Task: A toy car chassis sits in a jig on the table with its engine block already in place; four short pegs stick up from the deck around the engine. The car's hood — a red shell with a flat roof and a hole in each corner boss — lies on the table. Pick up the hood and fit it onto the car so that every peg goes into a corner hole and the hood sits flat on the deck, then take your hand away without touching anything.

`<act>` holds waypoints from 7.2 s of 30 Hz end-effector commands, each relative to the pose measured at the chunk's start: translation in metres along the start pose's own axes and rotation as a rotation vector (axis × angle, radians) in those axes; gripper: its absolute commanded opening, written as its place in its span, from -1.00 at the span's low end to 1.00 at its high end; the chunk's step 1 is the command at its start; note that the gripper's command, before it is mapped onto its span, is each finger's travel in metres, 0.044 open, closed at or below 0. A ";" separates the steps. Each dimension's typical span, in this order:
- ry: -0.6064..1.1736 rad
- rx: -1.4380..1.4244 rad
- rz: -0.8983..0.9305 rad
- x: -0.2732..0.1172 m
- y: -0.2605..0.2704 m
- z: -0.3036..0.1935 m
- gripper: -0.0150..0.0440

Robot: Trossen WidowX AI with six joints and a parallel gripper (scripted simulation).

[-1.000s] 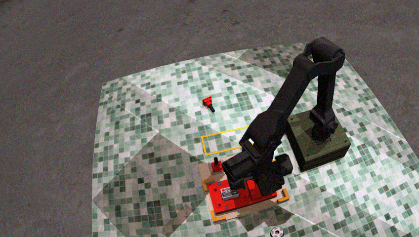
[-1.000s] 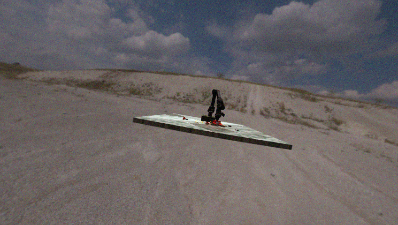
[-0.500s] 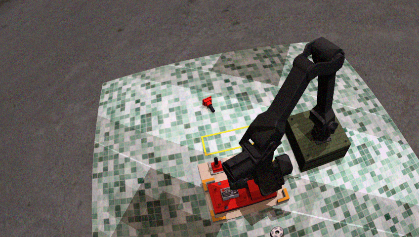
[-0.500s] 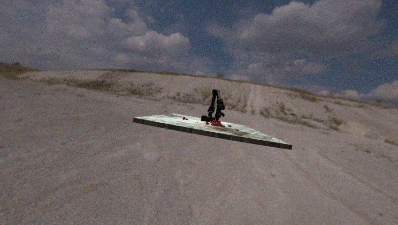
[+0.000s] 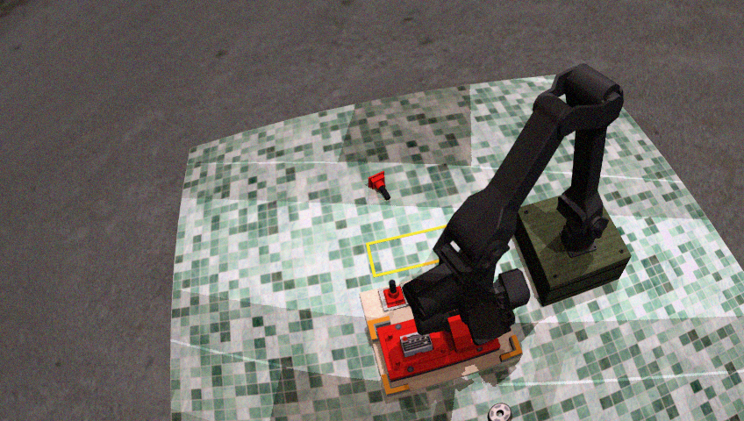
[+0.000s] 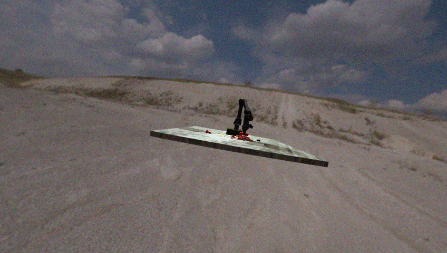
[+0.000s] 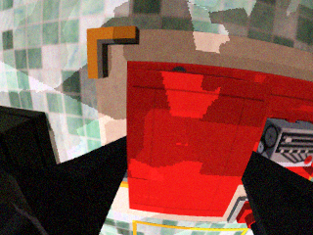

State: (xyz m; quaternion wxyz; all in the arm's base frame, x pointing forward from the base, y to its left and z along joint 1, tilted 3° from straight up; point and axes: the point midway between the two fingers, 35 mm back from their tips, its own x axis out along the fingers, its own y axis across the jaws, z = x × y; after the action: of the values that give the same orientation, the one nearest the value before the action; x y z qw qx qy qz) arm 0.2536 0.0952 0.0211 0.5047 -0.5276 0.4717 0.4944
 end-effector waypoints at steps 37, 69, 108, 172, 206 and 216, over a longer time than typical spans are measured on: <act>-0.002 0.326 -0.006 -0.059 -0.021 0.002 -0.49; -0.008 1.243 -0.013 -0.062 -0.077 0.003 -0.49; -0.011 1.543 -0.015 -0.011 -0.096 0.001 -0.49; -0.011 1.544 -0.015 0.009 -0.095 0.001 -0.49; -0.009 1.544 -0.011 -0.064 -0.094 0.002 1.00; -0.009 1.544 -0.011 -0.064 -0.094 0.002 1.00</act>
State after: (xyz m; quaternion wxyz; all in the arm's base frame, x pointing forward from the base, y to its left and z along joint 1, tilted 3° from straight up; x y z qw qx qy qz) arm 0.3437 0.1012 0.0915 0.7351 -0.0274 0.6769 0.0261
